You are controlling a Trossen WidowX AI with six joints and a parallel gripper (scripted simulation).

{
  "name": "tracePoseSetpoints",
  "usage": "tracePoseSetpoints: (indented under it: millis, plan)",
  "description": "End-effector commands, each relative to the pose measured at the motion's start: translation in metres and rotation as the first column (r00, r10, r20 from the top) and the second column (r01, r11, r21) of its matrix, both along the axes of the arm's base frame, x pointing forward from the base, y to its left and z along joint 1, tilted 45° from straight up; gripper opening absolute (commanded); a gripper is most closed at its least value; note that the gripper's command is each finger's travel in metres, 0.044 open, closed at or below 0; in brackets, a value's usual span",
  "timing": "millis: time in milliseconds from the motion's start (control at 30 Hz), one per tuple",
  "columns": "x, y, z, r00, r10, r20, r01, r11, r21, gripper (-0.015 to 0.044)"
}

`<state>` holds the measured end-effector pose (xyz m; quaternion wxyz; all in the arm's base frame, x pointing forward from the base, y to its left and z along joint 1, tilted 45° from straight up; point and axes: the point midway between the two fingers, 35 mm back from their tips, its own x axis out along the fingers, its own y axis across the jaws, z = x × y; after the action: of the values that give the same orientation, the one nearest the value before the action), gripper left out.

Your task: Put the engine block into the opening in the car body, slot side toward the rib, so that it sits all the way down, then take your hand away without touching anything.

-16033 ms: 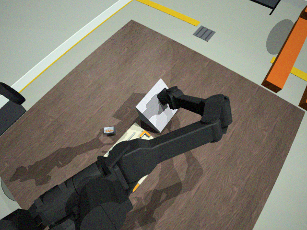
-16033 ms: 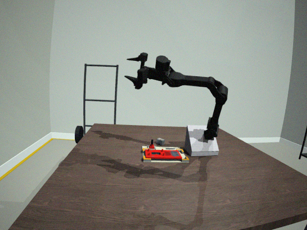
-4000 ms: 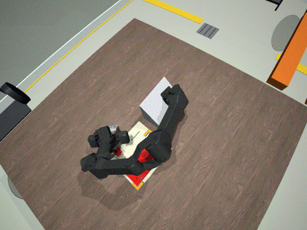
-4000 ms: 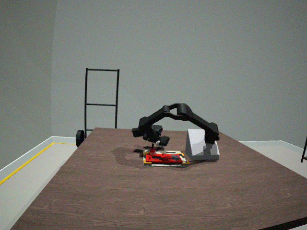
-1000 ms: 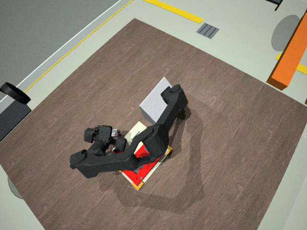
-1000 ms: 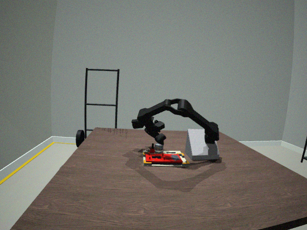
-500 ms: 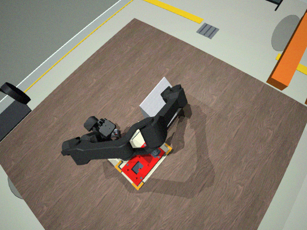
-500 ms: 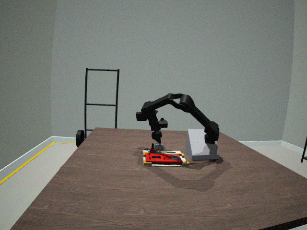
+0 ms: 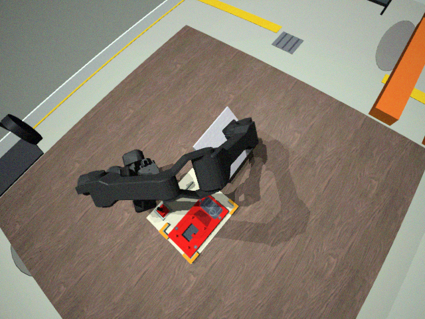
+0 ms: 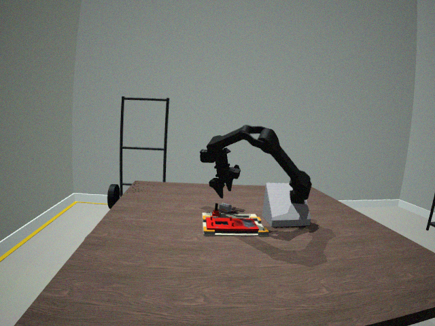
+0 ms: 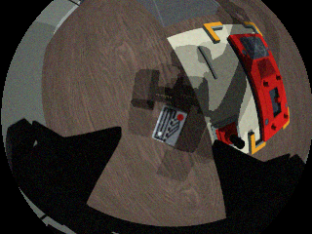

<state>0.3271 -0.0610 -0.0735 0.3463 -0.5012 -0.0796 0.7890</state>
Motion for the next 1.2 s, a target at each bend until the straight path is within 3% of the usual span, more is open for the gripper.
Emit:
tracePoseSetpoints:
  millis: [0,400,567,1167]
  plan:
    - [0.001,-0.008,0.008,0.987,-0.154,-0.043,0.155,0.988,0.013,0.0440]
    - [-0.005,-0.015,0.004,0.976,-0.210,-0.064,0.211,0.978,0.004,0.0440]
    - [-0.007,0.008,-0.022,0.982,-0.182,-0.056,0.184,0.982,0.037,0.0440]
    - [-0.009,0.024,-0.039,0.985,-0.170,-0.010,0.171,0.984,0.058,0.0440]
